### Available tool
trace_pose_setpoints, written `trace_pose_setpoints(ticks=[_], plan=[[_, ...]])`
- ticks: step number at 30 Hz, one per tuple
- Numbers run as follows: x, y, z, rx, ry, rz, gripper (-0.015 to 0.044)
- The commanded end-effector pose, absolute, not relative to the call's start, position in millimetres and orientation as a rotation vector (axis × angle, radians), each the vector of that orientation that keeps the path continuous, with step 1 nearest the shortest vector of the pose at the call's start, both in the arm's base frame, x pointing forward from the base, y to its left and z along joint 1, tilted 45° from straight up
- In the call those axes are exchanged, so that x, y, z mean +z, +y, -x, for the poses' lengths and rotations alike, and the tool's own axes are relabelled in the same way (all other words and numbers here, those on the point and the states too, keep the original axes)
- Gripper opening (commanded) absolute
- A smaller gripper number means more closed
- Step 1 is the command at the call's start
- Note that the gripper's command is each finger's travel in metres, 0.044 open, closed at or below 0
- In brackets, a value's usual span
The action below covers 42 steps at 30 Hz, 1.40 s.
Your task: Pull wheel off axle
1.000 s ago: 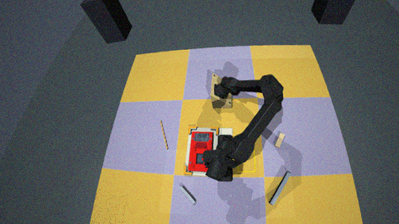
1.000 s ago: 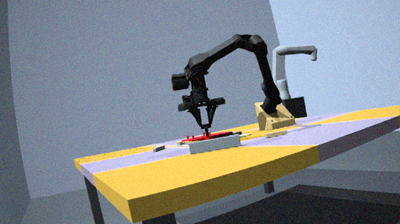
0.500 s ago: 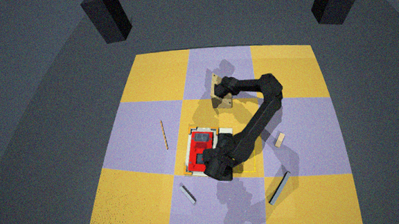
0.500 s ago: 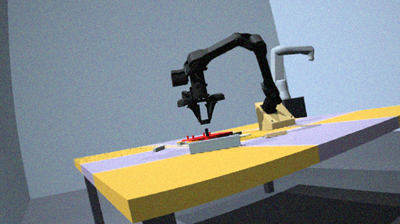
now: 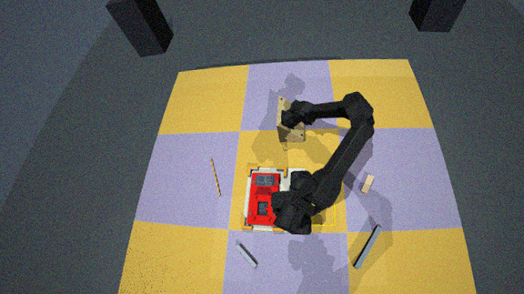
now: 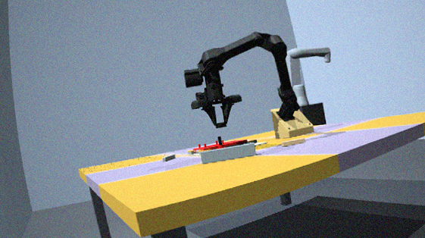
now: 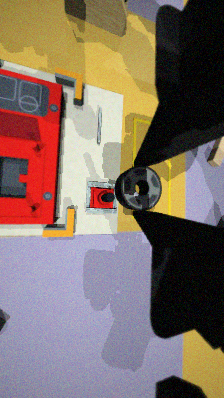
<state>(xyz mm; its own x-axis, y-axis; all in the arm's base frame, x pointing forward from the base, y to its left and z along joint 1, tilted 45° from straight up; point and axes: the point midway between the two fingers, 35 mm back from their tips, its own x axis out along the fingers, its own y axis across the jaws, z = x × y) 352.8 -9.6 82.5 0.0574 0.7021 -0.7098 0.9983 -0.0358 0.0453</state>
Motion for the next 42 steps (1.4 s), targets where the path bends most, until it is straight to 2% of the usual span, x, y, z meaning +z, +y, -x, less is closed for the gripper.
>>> trace_pose_setpoints(ticks=[1, 28, 42], plan=[[94.5, -0.5, -346.4, -0.698, 1.697, -1.797, 0.0000], [143.0, 46.4, -299.4, -0.695, 1.701, -1.794, 0.0000], [129.7, 61.8, -299.3, -0.694, 1.701, -1.794, 0.0000]])
